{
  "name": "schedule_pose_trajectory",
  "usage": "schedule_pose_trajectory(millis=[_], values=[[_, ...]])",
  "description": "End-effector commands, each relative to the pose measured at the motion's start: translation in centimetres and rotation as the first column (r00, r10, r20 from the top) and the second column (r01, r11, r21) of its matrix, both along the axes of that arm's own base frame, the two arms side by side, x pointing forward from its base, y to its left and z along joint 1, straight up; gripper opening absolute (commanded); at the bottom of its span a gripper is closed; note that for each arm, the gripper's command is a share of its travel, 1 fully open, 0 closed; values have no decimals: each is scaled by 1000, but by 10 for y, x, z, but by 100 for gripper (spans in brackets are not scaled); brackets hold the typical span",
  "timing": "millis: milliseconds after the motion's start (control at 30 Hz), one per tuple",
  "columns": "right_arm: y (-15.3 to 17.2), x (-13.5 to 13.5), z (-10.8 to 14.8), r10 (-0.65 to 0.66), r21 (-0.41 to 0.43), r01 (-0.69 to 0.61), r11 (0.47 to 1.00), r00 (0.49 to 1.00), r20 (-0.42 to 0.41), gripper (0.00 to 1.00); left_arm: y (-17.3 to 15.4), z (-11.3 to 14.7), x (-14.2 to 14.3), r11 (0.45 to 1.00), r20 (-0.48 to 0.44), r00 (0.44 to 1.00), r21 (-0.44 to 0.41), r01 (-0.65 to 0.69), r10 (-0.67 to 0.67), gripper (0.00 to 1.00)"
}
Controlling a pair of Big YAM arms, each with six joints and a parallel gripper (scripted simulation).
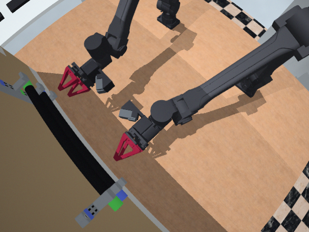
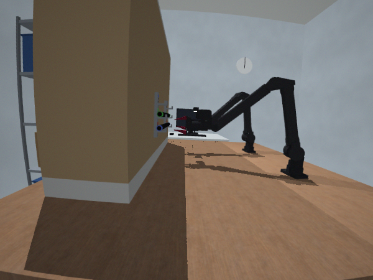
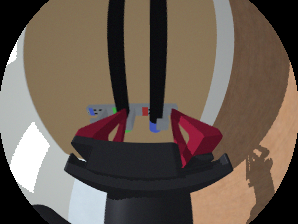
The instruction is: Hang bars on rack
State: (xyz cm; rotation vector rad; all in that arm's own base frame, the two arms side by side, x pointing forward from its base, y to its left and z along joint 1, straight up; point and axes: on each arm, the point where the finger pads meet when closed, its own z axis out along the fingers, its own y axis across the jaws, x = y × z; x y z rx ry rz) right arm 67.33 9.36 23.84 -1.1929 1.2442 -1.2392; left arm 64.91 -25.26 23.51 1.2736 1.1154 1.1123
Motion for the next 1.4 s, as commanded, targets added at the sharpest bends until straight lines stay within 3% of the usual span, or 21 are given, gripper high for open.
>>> schedule_pose_trajectory(millis=[0, 1367], values=[[0, 1, -1, 3, 23, -3, 1000, 1000, 13, 64, -8, 10, -1, 1000, 32, 999, -12, 9, -9, 64], [-5, 1, -23, -4, 23, 4, 1000, 1000, 14, 64, -7, -10, -1, 1000, 33, 999, -13, 9, -8, 64]])
